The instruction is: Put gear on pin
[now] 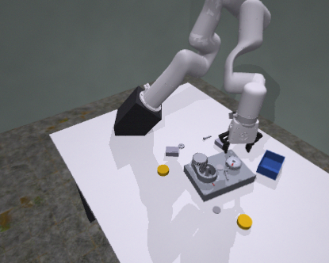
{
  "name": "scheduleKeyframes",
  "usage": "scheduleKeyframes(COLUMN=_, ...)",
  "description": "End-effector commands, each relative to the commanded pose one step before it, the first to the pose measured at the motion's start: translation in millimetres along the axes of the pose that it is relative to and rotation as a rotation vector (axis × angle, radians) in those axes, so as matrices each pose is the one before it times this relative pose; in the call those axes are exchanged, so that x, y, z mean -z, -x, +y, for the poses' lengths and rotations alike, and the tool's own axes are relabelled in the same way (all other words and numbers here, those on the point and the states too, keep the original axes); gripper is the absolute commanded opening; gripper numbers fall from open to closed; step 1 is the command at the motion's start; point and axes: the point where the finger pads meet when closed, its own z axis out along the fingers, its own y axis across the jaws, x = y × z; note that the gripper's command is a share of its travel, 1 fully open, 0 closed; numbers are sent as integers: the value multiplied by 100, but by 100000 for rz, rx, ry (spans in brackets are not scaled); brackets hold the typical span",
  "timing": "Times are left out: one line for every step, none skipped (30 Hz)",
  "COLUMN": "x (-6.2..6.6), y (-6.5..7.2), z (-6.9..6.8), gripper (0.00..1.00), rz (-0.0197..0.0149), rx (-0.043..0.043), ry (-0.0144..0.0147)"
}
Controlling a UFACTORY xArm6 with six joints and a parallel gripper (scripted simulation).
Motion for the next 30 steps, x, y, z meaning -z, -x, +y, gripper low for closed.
scheduleKeyframes(x=64, y=91, z=97, gripper=100, rz=-396, rx=27918, ry=2290)
scheduleKeyframes(x=-5, y=3, z=6, gripper=100, rz=-21, rx=4956, ry=-253)
scheduleKeyframes(x=-5, y=4, z=6, gripper=100, rz=-8, rx=4948, ry=-265)
scheduleKeyframes(x=-5, y=4, z=6, gripper=100, rz=1, rx=4912, ry=-265)
scheduleKeyframes(x=-5, y=4, z=5, gripper=100, rz=9, rx=4895, ry=-263)
scheduleKeyframes(x=-4, y=4, z=5, gripper=100, rz=18, rx=4893, ry=-261)
scheduleKeyframes(x=-4, y=5, z=5, gripper=100, rz=26, rx=4897, ry=-259)
scheduleKeyframes(x=-4, y=5, z=5, gripper=100, rz=35, rx=4899, ry=-257)
scheduleKeyframes(x=-4, y=5, z=4, gripper=100, rz=42, rx=4900, ry=-253)
scheduleKeyframes(x=-4, y=5, z=4, gripper=100, rz=50, rx=4900, ry=-249)
scheduleKeyframes(x=0, y=0, z=0, gripper=100, rz=0, rx=0, ry=0)
scheduleKeyframes(x=0, y=0, z=0, gripper=100, rz=0, rx=0, ry=0)
scheduleKeyframes(x=-4, y=5, z=4, gripper=100, rz=17, rx=14354, ry=-279)
scheduleKeyframes(x=-4, y=5, z=3, gripper=100, rz=93, rx=3810, ry=-240)
scheduleKeyframes(x=-4, y=5, z=3, gripper=100, rz=90, rx=3349, ry=-218)
scheduleKeyframes(x=-4, y=5, z=2, gripper=100, rz=79, rx=3842, ry=-195)
scheduleKeyframes(x=-3, y=5, z=2, gripper=100, rz=73, rx=4596, ry=-183)
scheduleKeyframes(x=-3, y=5, z=2, gripper=100, rz=75, rx=4909, ry=-178)
scheduleKeyframes(x=-3, y=5, z=1, gripper=100, rz=76, rx=4943, ry=-170)
scheduleKeyframes(x=-3, y=4, z=1, gripper=100, rz=74, rx=4905, ry=-158)
scheduleKeyframes(x=-3, y=4, z=1, gripper=100, rz=69, rx=4874, ry=-144)
scheduleKeyframes(x=-2, y=4, z=1, gripper=100, rz=63, rx=4861, ry=-129)
scheduleKeyframes(x=-2, y=3, z=0, gripper=100, rz=54, rx=4854, ry=-113)
scheduleKeyframes(x=-2, y=3, z=0, gripper=100, rz=42, rx=4848, ry=-96)
scheduleKeyframes(x=-2, y=3, z=0, gripper=100, rz=27, rx=4841, ry=-79)
scheduleKeyframes(x=-2, y=2, z=0, gripper=100, rz=8, rx=4831, ry=-60)
scheduleKeyframes(x=-1, y=2, z=0, gripper=100, rz=-16, rx=4820, ry=-41)
scheduleKeyframes(x=0, y=0, z=0, gripper=100, rz=0, rx=0, ry=0)
scheduleKeyframes(x=0, y=0, z=0, gripper=100, rz=0, rx=0, ry=0)
scheduleKeyframes(x=-1, y=2, z=0, gripper=100, rz=-402, rx=14057, ry=96)
